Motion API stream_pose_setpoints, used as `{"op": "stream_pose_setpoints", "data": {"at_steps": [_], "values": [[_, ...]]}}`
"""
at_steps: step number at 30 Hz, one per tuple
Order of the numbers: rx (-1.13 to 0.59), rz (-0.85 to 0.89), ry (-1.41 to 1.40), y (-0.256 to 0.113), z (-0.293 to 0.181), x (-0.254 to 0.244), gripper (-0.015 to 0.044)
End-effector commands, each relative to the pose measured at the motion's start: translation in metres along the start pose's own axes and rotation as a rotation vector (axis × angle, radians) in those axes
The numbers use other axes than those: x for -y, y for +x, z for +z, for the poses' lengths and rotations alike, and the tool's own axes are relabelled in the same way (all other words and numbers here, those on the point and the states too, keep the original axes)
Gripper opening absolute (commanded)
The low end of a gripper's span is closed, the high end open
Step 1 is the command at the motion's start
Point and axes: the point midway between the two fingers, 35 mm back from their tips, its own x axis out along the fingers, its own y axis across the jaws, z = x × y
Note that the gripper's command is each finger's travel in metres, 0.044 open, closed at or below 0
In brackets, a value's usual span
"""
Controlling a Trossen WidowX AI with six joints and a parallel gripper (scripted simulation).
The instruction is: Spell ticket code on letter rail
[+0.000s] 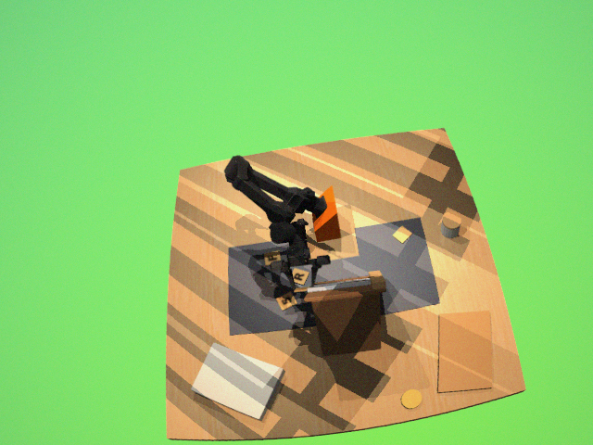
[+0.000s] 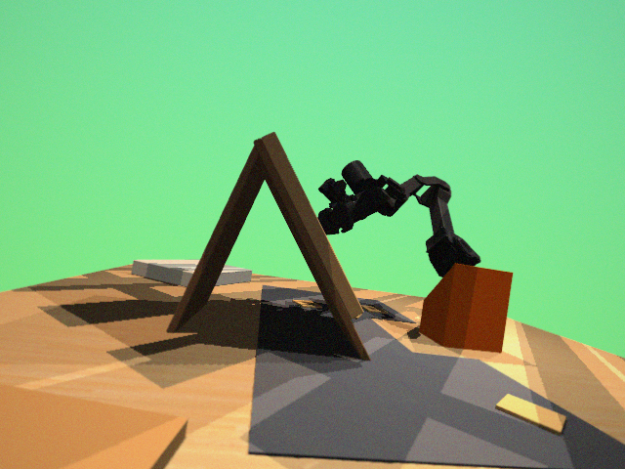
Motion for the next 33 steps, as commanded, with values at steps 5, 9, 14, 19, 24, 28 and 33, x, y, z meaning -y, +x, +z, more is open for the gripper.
{"op": "stream_pose_setpoints", "data": {"at_steps": [5, 9, 14, 19, 24, 28, 33], "values": [[-0.005, -0.001, 0.002, 0.000, -0.002, -0.005, 0.0000], [-0.005, -0.001, 0.002, 0.000, -0.002, -0.007, 0.0000], [-0.005, -0.001, 0.002, 0.000, -0.002, -0.010, 0.0000], [-0.005, -0.001, 0.002, 0.000, -0.002, -0.012, 0.0000], [-0.005, -0.001, 0.002, 0.000, -0.001, -0.015, 0.0000], [-0.005, -0.001, 0.002, 0.000, -0.001, -0.017, 0.0000], [-0.005, -0.001, 0.002, 0.000, -0.001, -0.019, 0.0000]]}}
